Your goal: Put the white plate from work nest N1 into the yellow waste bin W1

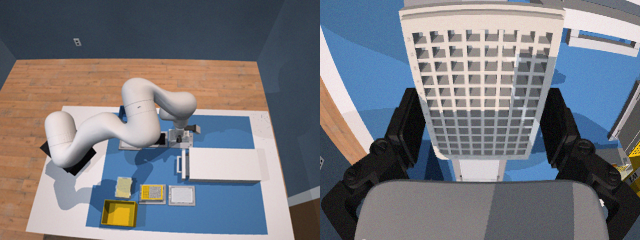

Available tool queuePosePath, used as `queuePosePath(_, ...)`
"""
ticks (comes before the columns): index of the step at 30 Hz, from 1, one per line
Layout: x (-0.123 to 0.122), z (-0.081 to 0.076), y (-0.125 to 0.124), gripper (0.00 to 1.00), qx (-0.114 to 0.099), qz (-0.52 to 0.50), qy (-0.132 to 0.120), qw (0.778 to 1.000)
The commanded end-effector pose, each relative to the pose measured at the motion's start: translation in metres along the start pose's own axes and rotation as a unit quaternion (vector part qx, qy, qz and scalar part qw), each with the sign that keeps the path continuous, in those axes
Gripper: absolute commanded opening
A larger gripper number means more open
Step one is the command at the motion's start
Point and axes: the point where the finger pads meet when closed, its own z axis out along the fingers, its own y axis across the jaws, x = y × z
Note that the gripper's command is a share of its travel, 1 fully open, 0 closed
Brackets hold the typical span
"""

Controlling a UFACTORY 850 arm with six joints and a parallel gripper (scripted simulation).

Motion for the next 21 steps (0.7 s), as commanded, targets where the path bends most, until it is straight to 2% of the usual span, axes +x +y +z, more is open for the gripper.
queuePosePath(1,-0.007,-0.001,0.011,0.0,0.0,0.0,0.002,1.0)
queuePosePath(21,-0.034,-0.001,0.051,0.0,0.0,0.0,0.002,1.0)
